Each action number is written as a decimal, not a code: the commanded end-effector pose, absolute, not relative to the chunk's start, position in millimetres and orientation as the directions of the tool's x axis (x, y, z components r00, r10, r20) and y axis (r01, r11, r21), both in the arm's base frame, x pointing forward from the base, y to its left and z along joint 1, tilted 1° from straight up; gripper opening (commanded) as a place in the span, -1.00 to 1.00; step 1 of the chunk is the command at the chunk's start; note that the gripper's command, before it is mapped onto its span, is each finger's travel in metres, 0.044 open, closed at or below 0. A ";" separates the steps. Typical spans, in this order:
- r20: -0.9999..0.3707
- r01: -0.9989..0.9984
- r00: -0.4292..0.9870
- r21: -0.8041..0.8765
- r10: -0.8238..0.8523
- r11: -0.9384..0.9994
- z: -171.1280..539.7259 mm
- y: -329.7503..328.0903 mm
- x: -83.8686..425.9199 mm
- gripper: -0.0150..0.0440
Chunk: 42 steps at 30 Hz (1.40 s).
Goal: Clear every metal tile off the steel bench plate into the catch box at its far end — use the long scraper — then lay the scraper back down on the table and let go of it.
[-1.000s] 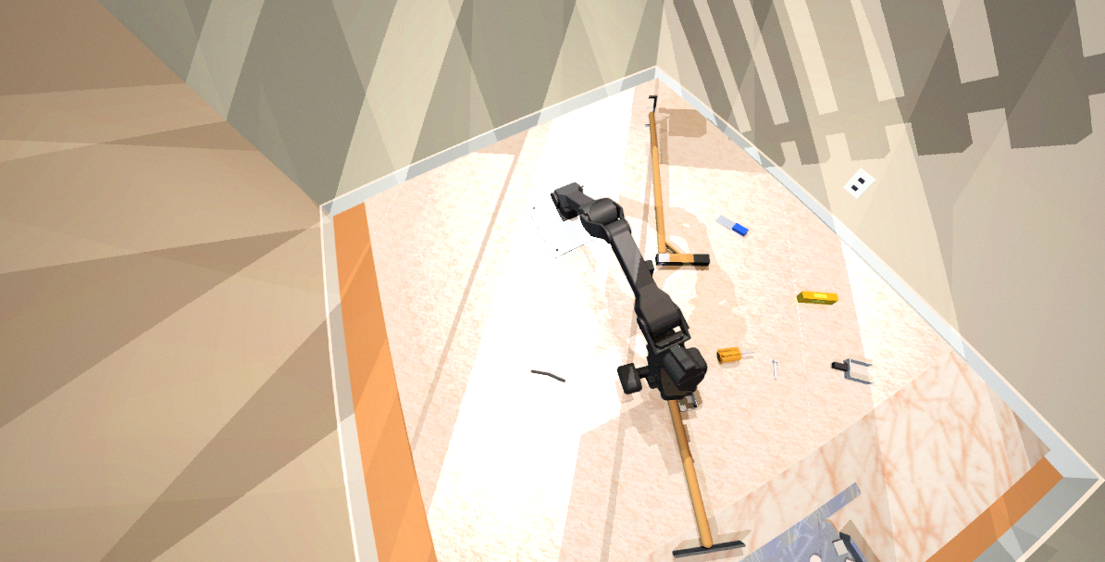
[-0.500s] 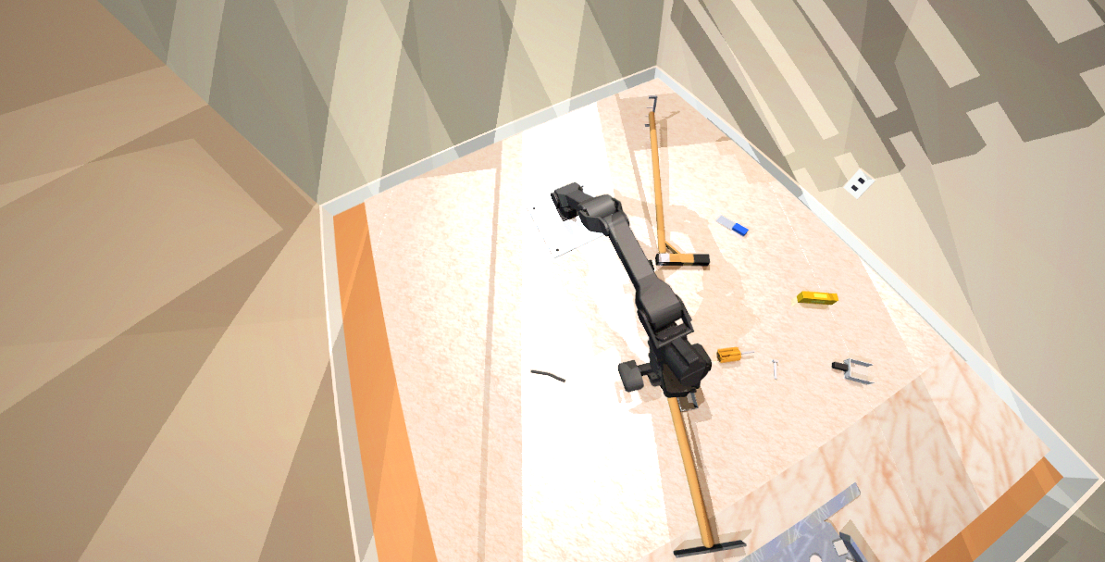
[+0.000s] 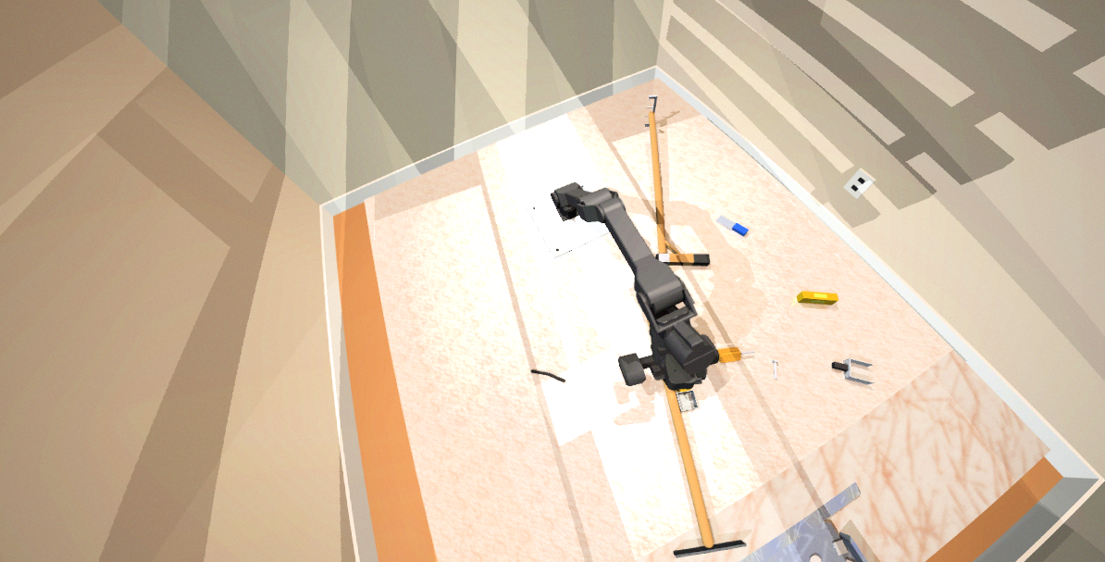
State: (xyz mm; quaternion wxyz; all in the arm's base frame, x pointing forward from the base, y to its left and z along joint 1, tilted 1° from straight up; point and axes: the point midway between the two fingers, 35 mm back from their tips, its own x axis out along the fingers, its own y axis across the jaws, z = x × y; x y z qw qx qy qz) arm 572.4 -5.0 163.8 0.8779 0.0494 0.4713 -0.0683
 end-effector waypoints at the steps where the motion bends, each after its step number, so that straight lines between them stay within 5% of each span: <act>1: -0.827 0.170 0.557 0.027 -0.074 0.985 172.3 -5.0 571.5 -0.49; 16: -0.939 0.104 0.342 0.002 -0.034 0.995 177.8 -30.1 505.3 -0.49; 42: -0.952 0.083 0.305 0.000 -0.026 0.997 123.4 -31.2 515.3 -0.49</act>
